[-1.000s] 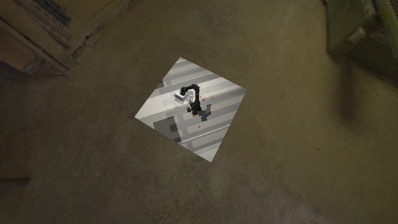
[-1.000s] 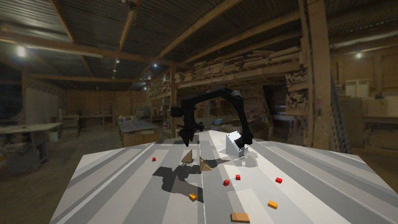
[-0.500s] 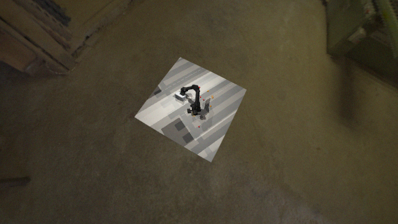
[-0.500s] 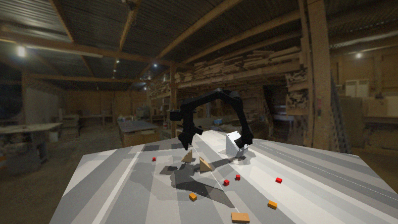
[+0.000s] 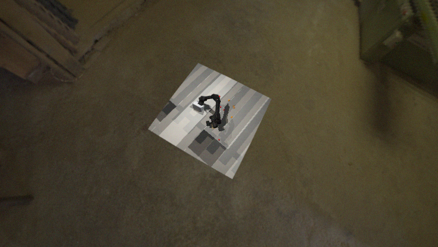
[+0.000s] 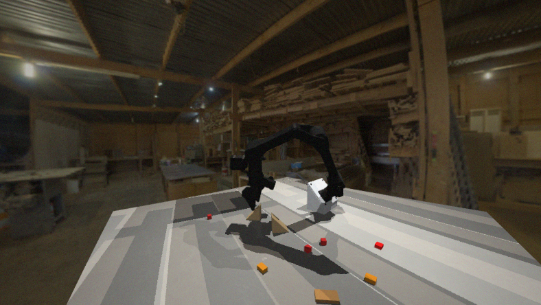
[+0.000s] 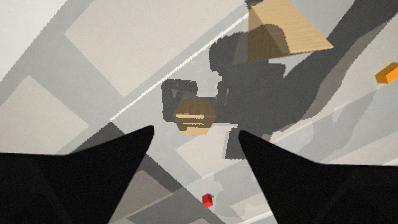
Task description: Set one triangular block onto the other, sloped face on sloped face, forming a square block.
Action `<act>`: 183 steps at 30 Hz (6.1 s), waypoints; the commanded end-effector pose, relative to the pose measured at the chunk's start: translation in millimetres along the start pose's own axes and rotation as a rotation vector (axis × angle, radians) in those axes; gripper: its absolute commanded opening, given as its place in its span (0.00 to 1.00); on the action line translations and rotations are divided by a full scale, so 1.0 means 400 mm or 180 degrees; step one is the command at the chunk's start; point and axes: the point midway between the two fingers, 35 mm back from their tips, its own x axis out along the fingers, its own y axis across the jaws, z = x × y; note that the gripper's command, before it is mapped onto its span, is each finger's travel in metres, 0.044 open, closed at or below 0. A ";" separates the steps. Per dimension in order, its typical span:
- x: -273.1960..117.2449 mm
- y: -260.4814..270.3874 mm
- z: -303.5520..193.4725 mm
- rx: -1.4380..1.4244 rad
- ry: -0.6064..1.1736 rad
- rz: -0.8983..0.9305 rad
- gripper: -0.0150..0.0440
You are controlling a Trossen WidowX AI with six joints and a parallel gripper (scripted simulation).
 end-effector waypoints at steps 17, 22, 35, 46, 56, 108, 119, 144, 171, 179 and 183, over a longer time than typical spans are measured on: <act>0.087 0.003 -0.004 -0.0041 -0.0017 -0.0014 1.00; 0.107 0.004 -0.004 -0.0060 -0.0018 -0.0015 1.00; 0.133 0.005 -0.003 -0.0084 -0.0020 -0.0017 0.78; 0.133 0.005 -0.003 -0.0084 -0.0020 -0.0017 0.49; 0.073 0.006 -0.004 -0.0098 -0.0019 -0.0005 0.25; 0.061 0.007 -0.004 0.3036 -0.0018 -0.0005 0.25; 0.061 0.007 -0.004 0.3189 -0.0018 -0.0005 0.25; 0.061 0.007 -0.004 0.3189 -0.0018 -0.0005 0.25; 0.061 0.007 -0.004 0.3189 -0.0018 -0.0005 0.25; 0.061 0.007 -0.004 0.3189 -0.0018 -0.0005 0.25; 0.061 0.007 -0.004 0.3189 -0.0018 -0.0005 0.25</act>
